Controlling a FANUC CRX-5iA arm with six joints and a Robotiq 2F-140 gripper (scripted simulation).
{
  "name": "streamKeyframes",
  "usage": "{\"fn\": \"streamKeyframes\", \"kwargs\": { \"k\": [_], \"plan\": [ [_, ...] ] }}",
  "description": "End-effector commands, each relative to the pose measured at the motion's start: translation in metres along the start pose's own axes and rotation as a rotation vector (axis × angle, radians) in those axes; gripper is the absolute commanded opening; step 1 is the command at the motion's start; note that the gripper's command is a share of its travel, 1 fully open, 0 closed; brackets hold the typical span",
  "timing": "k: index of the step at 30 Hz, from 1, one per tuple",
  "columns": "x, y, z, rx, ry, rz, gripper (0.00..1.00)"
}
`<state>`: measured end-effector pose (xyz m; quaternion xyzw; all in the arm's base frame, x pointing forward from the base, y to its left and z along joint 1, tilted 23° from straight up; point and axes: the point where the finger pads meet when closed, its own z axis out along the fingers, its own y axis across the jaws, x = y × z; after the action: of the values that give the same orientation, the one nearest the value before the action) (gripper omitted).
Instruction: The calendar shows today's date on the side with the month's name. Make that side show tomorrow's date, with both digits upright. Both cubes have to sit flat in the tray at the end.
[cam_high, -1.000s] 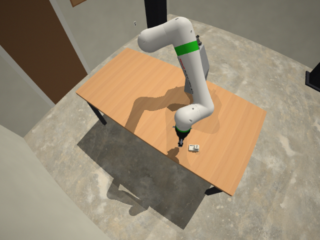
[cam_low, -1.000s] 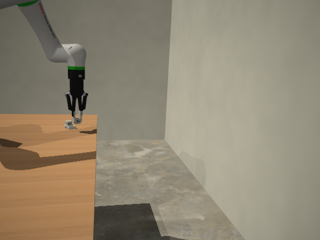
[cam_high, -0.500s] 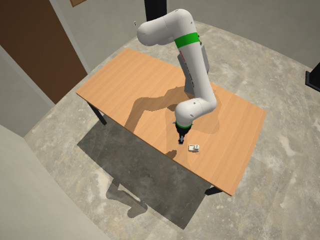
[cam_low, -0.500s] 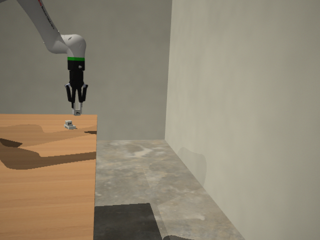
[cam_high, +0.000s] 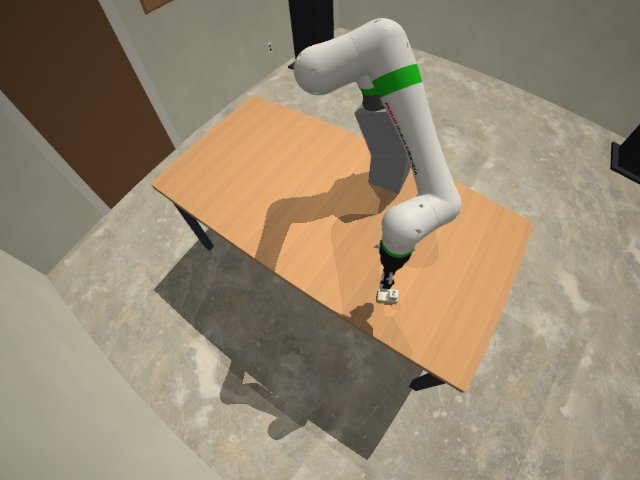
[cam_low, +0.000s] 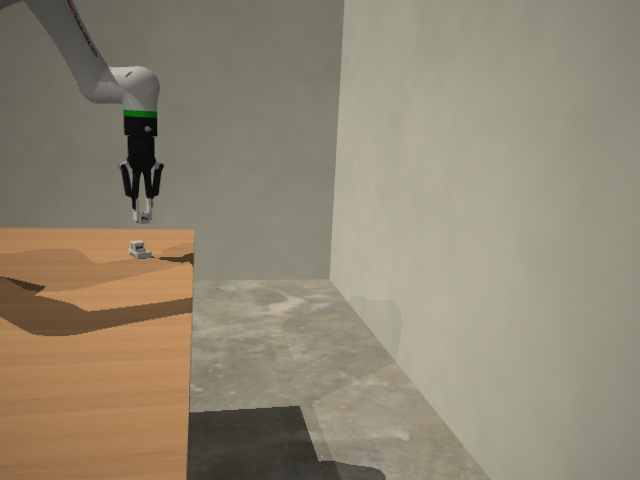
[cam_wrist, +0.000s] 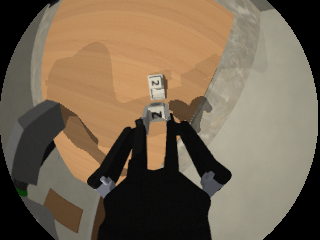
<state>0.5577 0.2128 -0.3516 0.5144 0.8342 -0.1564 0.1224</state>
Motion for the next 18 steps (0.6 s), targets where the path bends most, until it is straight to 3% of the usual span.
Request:
{"fn": "streamKeyframes", "kwargs": {
  "k": [1, 18],
  "plan": [
    [0.0124, 0.0006, -0.0017, 0.001, -0.001, 0.001, 0.25],
    [0.0124, 0.0006, 0.0033, 0.001, -0.001, 0.001, 0.25]
  ]
}}
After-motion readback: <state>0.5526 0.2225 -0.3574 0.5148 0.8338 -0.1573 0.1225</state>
